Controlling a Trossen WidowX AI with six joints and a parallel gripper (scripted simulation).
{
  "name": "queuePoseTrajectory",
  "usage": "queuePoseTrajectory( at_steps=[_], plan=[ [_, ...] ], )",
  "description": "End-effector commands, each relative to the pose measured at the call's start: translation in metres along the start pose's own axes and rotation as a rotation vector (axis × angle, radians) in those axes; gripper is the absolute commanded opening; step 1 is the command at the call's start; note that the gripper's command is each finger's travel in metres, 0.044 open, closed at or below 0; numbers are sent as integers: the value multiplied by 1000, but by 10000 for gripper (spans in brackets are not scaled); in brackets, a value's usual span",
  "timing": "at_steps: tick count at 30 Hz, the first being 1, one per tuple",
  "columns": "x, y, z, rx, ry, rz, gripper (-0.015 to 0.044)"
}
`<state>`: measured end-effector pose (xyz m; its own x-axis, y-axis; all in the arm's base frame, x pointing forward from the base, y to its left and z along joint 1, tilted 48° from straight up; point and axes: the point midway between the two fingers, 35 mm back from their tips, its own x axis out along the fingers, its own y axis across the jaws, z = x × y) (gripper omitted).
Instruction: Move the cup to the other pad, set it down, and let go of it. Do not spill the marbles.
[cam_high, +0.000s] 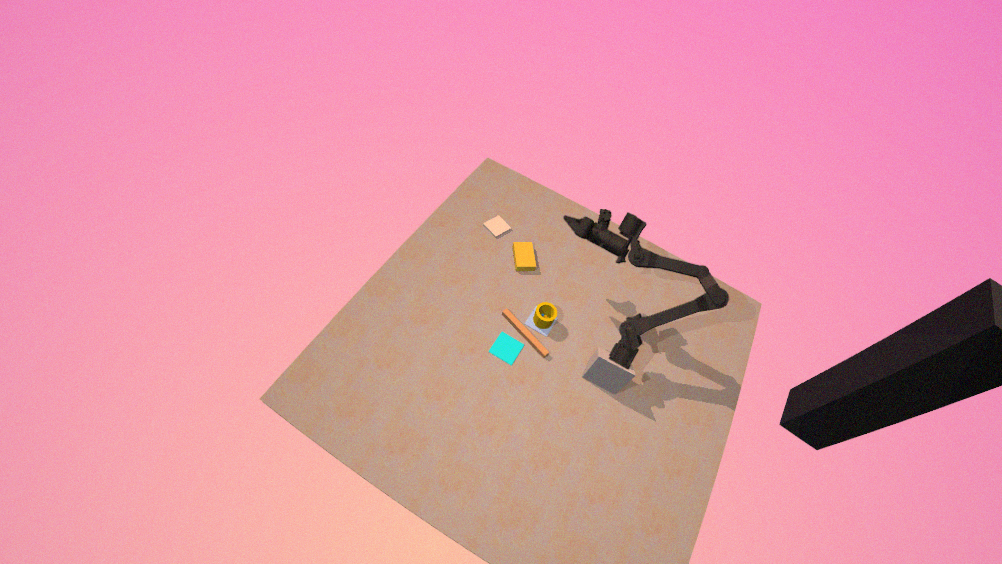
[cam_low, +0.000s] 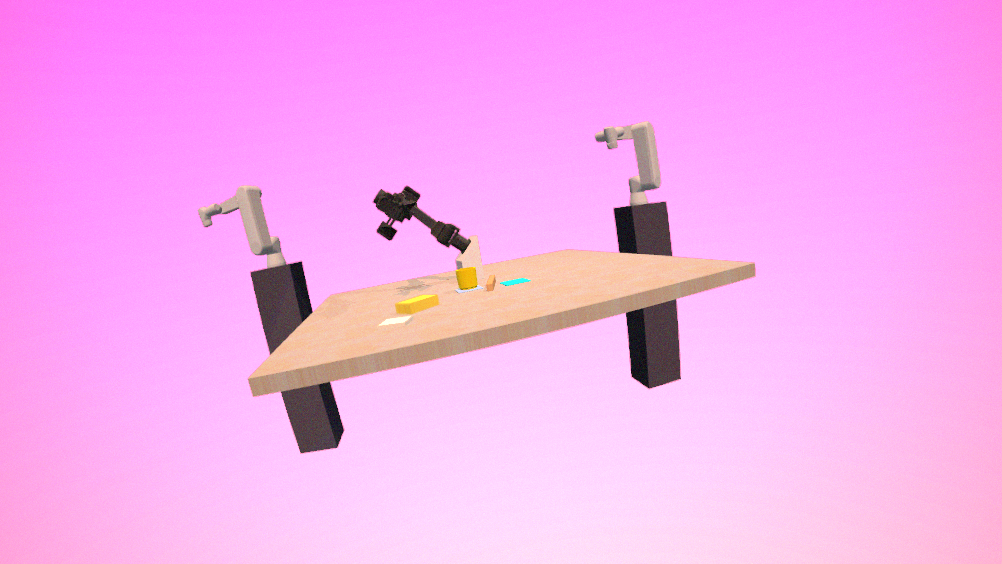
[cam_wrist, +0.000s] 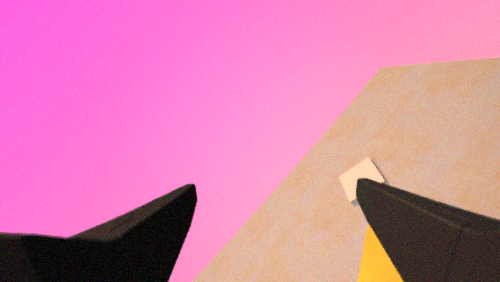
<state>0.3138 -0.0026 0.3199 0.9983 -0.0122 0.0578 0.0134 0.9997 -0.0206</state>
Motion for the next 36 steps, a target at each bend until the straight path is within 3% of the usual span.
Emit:
queuePoseTrajectory(
  at_steps=[1,5,9,14,18,23,36],
  plan=[
    [1,0,-3,16,15,-3,374],
    [18,7,-73,308,311,-111,269],
    [11,14,-150,550,599,-353,167],
    [-18,16,-211,665,780,-706,167],
    [-48,12,-242,650,795,-1012,167],
    [-79,5,-254,538,662,-1285,167],
    [-82,6,-256,521,637,-1308,167]
  ],
)
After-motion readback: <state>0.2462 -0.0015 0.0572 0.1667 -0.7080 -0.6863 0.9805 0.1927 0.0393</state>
